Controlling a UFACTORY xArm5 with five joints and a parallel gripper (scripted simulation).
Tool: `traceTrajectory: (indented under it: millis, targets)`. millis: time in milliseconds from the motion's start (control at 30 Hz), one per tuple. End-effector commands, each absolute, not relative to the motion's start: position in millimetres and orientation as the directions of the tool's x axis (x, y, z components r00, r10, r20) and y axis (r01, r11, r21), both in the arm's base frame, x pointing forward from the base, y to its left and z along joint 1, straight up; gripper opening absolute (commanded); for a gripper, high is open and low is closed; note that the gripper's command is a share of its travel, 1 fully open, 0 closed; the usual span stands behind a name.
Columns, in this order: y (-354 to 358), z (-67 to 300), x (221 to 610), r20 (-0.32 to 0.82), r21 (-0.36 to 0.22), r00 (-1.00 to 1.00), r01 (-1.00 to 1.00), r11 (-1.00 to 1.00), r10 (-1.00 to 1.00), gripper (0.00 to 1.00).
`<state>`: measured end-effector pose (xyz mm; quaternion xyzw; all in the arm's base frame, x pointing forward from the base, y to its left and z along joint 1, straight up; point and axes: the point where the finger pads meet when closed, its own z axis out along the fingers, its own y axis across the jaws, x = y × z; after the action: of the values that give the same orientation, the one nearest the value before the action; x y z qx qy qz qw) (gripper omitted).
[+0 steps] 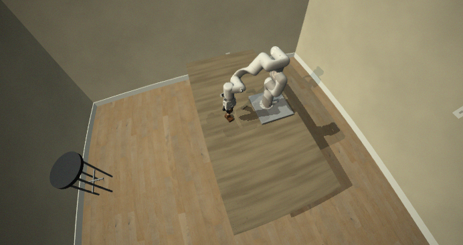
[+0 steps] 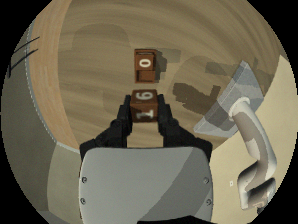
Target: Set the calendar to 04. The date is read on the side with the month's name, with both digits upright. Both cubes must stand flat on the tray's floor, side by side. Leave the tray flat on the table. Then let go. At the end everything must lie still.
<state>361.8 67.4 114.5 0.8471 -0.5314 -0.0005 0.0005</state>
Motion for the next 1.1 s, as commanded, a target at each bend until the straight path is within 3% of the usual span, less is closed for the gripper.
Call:
traceTrajectory:
  millis: [0, 667, 1067]
  targets:
    - [61.8, 115.5, 366.1, 0.001, -0.002, 0.523, -0.852, -0.523, -0.852, 0.29]
    - [34.0, 114.3, 378.9, 0.001, -0.001, 0.846, -0.533, -0.846, -0.533, 0.29]
    - [8.9, 112.9, 388.1, 0.001, 0.0, 0.986, -0.168, -0.986, -0.168, 0.29]
